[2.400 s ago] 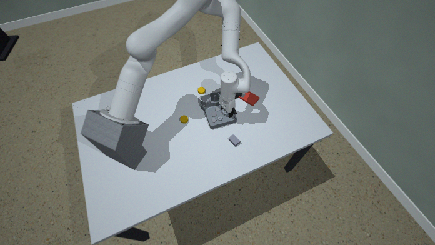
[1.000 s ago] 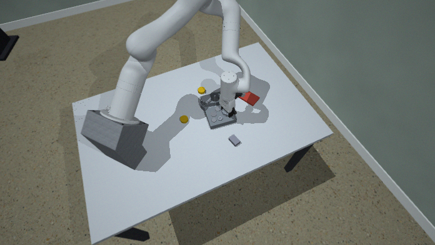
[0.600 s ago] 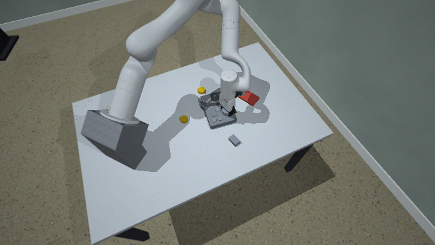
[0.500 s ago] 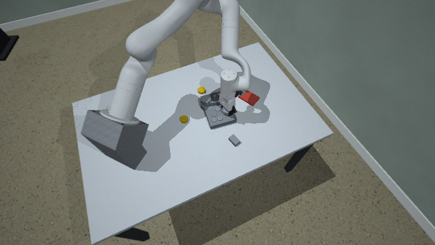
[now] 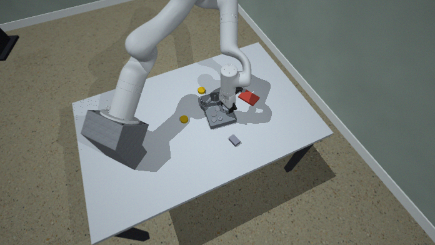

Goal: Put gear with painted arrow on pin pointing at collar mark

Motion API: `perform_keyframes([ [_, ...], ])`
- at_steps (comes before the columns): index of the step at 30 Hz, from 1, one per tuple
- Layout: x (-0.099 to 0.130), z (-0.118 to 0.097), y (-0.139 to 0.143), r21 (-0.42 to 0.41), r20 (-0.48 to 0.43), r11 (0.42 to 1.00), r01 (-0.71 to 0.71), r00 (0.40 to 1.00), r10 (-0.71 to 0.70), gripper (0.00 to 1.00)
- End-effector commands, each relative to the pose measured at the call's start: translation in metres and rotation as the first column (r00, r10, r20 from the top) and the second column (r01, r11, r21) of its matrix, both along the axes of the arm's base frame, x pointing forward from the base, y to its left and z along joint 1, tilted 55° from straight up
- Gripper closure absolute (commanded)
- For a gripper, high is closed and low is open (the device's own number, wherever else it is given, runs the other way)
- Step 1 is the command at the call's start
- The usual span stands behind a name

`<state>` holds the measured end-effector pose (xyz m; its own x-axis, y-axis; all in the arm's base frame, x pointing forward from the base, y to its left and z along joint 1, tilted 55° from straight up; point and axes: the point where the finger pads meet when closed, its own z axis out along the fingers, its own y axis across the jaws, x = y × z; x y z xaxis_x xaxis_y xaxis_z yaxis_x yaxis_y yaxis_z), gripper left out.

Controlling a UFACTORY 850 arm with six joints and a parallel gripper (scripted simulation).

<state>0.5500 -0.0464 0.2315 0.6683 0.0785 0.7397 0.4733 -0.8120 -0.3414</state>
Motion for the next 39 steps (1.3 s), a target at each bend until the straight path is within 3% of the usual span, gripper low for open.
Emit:
perform_keyframes([
  [1,-0.004,0.005,-0.005,0.0,0.001,1.0,0.001,1.0,-0.001,1.0],
  [39,-0.018,0.019,-0.017,0.0,0.001,1.0,0.001,1.0,-0.001,1.0],
])
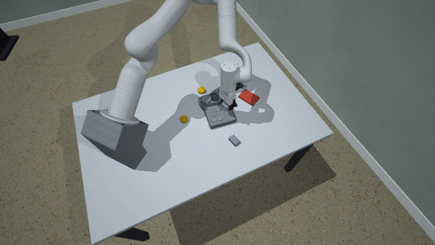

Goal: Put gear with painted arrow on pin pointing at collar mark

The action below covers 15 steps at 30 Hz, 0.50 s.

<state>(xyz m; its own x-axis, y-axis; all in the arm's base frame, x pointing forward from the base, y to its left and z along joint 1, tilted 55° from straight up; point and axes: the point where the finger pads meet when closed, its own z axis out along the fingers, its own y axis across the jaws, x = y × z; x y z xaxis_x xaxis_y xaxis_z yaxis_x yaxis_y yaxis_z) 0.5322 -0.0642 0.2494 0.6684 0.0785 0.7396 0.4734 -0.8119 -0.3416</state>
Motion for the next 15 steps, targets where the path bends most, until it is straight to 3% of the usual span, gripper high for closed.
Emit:
perform_keyframes([
  [1,-0.003,0.005,0.008,-0.001,0.001,1.0,0.001,1.0,-0.001,1.0],
  [2,-0.009,0.011,0.021,-0.001,0.001,1.0,0.001,1.0,-0.001,1.0],
  [4,-0.009,0.011,0.021,-0.001,0.001,1.0,0.001,1.0,-0.001,1.0],
  [7,-0.043,0.036,0.078,0.0,0.002,1.0,0.001,1.0,-0.001,1.0],
  [9,-0.057,0.042,0.096,0.002,0.002,1.0,0.001,1.0,-0.001,1.0],
  [15,-0.057,0.042,0.097,0.007,-0.003,1.0,0.006,1.0,-0.006,1.0],
])
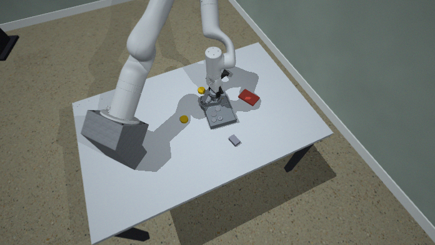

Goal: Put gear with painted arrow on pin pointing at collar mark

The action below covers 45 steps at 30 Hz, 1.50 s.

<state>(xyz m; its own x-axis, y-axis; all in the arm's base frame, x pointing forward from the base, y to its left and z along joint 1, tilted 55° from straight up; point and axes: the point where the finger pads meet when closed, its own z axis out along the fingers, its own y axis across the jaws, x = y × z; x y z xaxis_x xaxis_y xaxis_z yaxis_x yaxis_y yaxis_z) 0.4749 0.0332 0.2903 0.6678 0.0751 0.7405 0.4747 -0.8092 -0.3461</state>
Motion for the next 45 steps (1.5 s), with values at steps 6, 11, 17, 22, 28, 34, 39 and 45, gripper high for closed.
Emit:
perform_keyframes([
  [6,0.0004,0.0018,0.0006,0.019,-0.024,0.999,0.027,0.999,-0.027,1.0],
  [11,0.0011,0.0026,0.0014,0.069,-0.082,0.994,0.084,0.994,-0.078,1.0],
  [17,0.0011,0.0026,0.0014,0.158,-0.201,0.966,0.202,0.965,-0.169,1.0],
  [22,0.0011,0.0026,0.0014,0.217,-0.297,0.929,0.298,0.927,-0.228,1.0],
  [28,0.0011,0.0026,0.0014,0.273,-0.418,0.866,0.418,0.863,-0.285,1.0],
  [34,0.0011,0.0026,0.0014,0.308,-0.532,0.789,0.532,0.784,-0.321,1.0],
  [39,0.0011,0.0026,0.0014,0.317,-0.579,0.751,0.579,0.746,-0.33,1.0],
  [45,0.0011,0.0026,0.0014,0.321,-0.604,0.729,0.604,0.724,-0.334,1.0],
])
